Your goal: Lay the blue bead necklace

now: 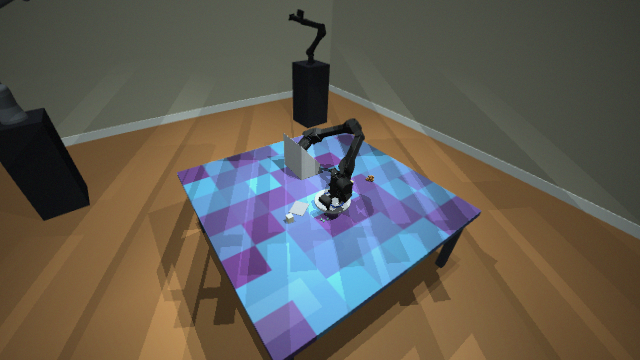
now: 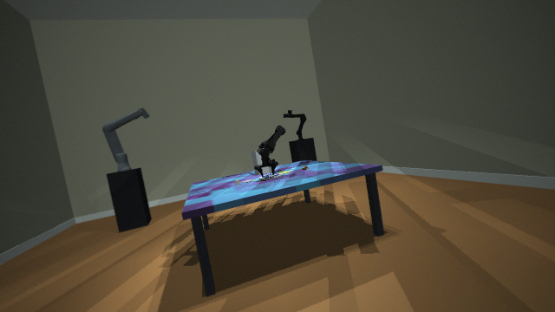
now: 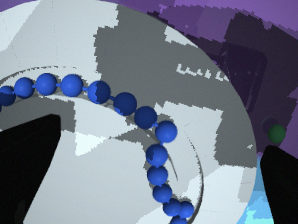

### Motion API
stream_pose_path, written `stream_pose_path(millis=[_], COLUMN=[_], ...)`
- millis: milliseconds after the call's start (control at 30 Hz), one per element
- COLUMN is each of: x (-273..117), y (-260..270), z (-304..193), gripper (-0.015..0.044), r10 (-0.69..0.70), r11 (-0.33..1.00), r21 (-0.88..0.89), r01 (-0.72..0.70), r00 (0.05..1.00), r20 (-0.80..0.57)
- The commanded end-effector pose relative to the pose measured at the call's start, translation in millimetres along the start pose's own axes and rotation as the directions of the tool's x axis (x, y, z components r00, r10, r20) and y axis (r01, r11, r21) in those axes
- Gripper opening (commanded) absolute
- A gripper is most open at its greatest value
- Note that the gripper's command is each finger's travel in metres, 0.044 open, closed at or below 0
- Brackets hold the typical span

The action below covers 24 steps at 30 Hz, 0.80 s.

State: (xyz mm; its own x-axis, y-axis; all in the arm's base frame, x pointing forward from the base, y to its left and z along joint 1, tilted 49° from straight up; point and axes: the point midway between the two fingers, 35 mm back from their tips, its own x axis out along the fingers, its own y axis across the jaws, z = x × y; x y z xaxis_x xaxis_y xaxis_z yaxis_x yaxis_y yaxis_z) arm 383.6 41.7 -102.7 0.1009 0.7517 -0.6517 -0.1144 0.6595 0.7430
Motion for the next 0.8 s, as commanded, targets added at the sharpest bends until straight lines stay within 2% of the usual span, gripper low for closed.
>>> stream_pose_path(millis=[0, 200, 400, 600, 700, 767], x=[0, 0, -30, -24, -16, -24], y=[0, 0, 2, 2, 2, 2], z=[0, 0, -10, -10, -10, -7], gripper=[0.0440, 0.0440, 0.0282, 0.0125, 0.0120, 0.0120], r10=[0.000, 0.000, -0.001, -0.001, 0.000, 0.000], r11=[1.000, 1.000, 1.000, 1.000, 1.000, 1.000], r21=[-0.005, -0.005, 0.014, 0.015, 0.015, 0.007], r01=[-0.001, -0.001, 0.001, 0.001, 0.000, 0.000], r00=[1.000, 1.000, 1.000, 1.000, 1.000, 1.000], r20=[-0.001, -0.001, -0.001, -0.001, -0.001, 0.010])
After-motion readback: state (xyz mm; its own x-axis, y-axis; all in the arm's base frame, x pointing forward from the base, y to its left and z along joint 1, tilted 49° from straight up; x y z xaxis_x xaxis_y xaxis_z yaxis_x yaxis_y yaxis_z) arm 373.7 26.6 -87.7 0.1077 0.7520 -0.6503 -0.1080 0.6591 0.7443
